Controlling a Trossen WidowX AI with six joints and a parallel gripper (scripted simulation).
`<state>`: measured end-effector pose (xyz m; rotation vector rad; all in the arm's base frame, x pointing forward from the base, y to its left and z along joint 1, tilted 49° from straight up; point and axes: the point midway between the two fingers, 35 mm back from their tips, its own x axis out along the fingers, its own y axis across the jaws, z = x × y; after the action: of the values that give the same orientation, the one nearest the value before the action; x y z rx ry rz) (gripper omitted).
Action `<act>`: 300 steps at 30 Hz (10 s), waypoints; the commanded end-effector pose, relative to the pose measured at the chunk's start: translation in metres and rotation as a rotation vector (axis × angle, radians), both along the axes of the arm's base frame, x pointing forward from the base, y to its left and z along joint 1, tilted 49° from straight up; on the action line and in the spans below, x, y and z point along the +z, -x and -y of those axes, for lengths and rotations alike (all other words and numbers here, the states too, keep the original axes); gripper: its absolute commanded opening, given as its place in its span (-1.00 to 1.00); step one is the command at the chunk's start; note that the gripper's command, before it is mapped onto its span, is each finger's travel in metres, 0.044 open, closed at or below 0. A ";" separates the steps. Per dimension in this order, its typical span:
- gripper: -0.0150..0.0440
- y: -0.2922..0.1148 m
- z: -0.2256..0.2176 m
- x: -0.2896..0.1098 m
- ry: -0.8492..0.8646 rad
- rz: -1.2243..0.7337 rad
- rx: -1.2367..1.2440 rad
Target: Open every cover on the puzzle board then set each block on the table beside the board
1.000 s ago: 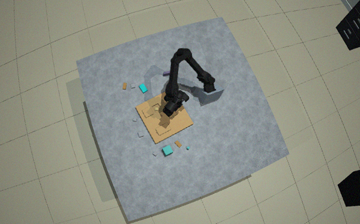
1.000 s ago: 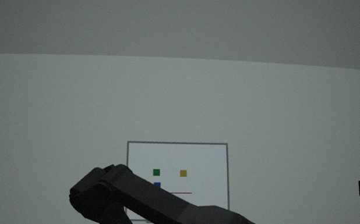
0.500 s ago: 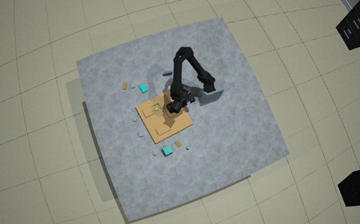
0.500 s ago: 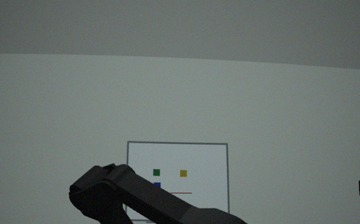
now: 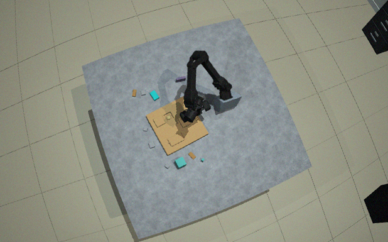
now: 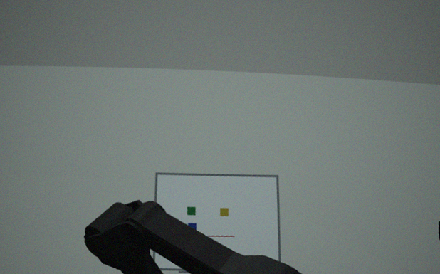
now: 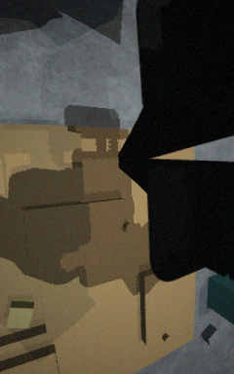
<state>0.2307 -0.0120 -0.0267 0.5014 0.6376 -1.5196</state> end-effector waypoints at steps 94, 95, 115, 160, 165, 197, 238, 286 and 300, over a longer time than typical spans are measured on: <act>-0.49 0.001 0.056 -0.027 -0.005 0.001 -0.004; -0.49 0.001 0.056 -0.026 -0.005 0.001 -0.004; -0.49 -0.002 0.069 -0.012 -0.007 0.001 -0.003; -0.49 -0.002 0.098 0.020 0.001 0.000 -0.004; -0.49 -0.001 0.101 0.024 0.003 0.000 -0.004; -0.49 -0.006 0.075 0.050 -0.002 0.000 -0.004; -0.49 -0.077 0.044 0.040 -0.124 -1.727 1.527; -0.49 -0.097 0.035 0.032 -0.167 -2.344 2.074; -0.49 -0.097 0.040 0.027 -0.167 -2.343 2.074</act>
<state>0.3289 -0.0491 0.0035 -1.7980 1.8469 0.7604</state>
